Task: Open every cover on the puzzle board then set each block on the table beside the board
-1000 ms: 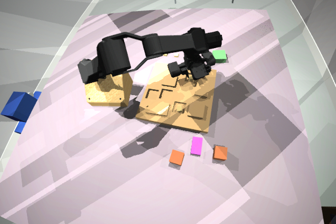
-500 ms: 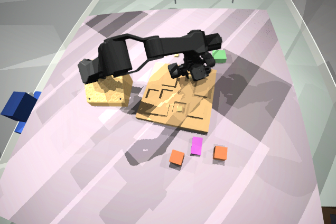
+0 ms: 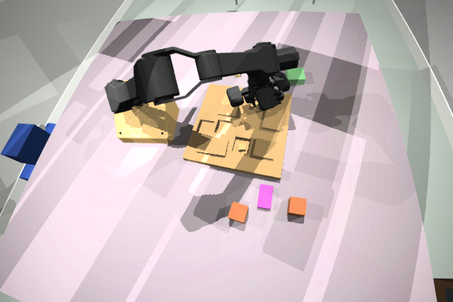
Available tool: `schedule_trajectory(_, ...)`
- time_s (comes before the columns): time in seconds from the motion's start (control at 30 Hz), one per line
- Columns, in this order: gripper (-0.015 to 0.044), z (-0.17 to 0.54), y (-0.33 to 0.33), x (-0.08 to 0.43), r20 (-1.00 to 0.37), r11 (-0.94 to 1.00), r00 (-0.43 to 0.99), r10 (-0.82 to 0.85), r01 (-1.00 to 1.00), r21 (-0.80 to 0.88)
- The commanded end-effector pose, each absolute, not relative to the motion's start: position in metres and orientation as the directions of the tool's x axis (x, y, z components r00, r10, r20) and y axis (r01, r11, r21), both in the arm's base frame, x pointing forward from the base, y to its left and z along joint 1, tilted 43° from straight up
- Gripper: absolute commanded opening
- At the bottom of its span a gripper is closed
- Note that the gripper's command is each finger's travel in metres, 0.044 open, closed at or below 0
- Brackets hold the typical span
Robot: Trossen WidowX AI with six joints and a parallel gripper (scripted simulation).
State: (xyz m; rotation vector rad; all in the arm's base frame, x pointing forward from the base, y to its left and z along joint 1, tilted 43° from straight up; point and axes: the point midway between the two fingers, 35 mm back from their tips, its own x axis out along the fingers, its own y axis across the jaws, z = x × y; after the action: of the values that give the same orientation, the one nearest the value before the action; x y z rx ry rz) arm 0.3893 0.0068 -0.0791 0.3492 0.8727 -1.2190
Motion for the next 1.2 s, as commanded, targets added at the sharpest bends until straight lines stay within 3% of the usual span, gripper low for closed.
schedule_trajectory(0.0, 0.0084, -0.079, 0.007, 0.389, -0.741, 0.342, 0.081, -0.667, 0.916, -0.208)
schedule_trajectory(1.17, 0.0080, -0.050, 0.033, 0.386, -0.738, 0.344, 0.079, -0.670, 0.915, -0.214)
